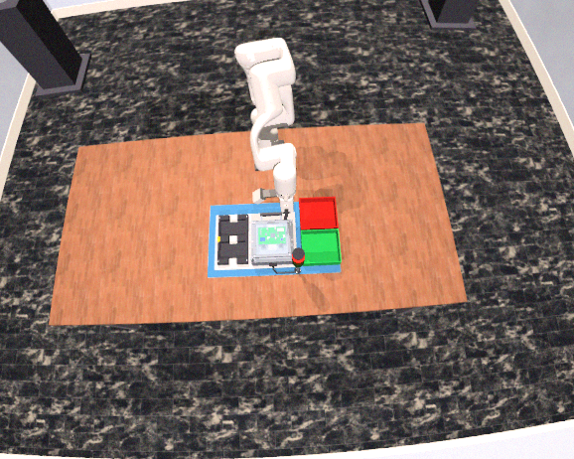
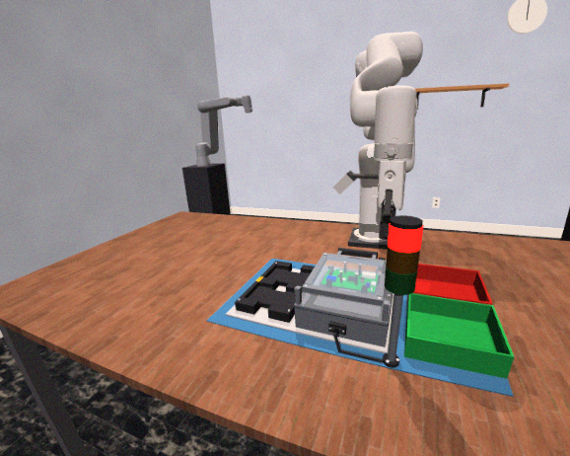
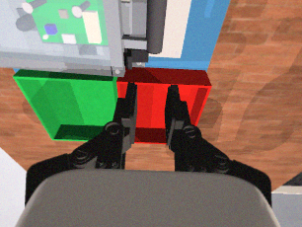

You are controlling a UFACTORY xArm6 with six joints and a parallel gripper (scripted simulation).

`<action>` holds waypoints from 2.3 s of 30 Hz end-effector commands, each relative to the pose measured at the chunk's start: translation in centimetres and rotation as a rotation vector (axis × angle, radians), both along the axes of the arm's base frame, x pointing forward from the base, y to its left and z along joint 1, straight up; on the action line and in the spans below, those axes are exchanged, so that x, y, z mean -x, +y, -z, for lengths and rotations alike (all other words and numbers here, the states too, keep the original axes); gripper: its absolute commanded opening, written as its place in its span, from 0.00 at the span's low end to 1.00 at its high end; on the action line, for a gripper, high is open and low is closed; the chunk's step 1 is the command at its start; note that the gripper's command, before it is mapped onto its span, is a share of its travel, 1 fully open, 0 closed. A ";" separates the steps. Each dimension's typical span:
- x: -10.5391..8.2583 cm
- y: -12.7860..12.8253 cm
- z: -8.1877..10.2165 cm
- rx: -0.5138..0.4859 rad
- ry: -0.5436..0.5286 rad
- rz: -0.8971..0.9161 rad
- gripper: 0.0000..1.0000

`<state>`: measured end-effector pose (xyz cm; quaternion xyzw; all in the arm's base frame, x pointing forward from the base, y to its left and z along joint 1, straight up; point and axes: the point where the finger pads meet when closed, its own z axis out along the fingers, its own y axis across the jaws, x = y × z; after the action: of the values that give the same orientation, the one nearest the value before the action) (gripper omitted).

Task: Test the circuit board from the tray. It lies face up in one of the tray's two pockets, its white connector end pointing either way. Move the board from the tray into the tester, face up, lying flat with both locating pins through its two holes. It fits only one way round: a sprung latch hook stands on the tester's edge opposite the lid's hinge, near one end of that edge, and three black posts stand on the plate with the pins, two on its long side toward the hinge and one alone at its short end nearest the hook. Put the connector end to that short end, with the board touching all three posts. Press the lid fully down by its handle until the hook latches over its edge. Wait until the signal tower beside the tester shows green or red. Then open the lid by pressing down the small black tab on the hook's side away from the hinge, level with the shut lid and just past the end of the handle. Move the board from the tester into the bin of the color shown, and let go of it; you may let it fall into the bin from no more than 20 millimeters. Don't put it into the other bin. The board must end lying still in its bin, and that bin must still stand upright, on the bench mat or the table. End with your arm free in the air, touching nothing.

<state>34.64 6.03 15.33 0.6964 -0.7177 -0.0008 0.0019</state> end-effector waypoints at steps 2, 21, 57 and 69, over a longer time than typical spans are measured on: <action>-0.1 0.0 -0.1 -0.001 -0.004 0.000 0.27; -0.1 0.0 -0.1 -0.001 -0.004 0.000 0.27; 0.2 -6.4 0.0 -0.001 -0.004 0.000 0.27; 0.2 -6.4 1.5 -0.001 -0.004 0.000 0.27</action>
<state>34.25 -0.37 14.20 0.6964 -0.7177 -0.0012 0.0018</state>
